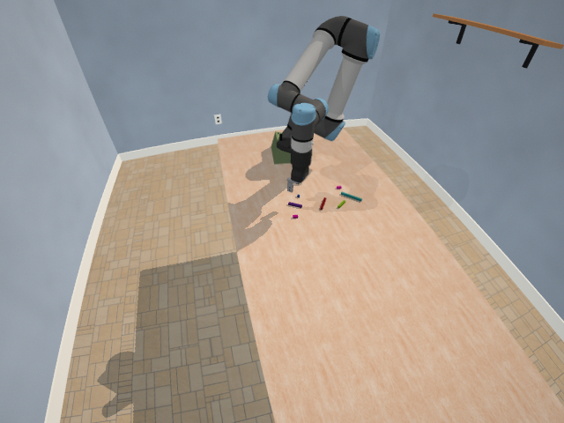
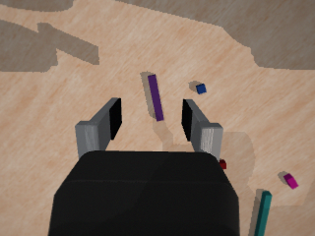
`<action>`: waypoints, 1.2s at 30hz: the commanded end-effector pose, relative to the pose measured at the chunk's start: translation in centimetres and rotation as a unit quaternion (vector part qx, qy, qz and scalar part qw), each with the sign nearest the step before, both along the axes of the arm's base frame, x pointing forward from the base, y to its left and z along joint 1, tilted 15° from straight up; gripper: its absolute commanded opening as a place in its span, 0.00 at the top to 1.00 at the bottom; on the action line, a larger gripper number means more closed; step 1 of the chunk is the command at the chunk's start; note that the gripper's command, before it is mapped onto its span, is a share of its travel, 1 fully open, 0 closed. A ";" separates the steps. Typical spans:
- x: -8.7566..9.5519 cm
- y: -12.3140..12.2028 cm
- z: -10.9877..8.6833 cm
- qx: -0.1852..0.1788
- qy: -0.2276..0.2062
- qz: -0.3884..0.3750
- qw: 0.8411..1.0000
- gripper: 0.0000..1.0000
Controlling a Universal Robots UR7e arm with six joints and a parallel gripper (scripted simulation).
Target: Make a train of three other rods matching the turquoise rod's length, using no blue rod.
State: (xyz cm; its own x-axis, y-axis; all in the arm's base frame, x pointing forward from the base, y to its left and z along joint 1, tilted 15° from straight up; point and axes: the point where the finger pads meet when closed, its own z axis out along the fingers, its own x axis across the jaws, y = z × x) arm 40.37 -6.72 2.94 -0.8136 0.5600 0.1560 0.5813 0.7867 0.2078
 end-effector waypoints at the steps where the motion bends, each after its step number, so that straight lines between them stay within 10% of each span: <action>1: 0.0 0.0 0.0 0.000 -0.001 0.000 1.000 0.00; 36: 0.2 0.3 0.3 0.000 -0.012 0.043 0.999 0.00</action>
State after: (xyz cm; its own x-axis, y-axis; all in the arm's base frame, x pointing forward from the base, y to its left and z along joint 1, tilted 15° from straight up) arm 40.46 -6.54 3.07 -0.8394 0.5235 0.1464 0.5435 0.8115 0.2145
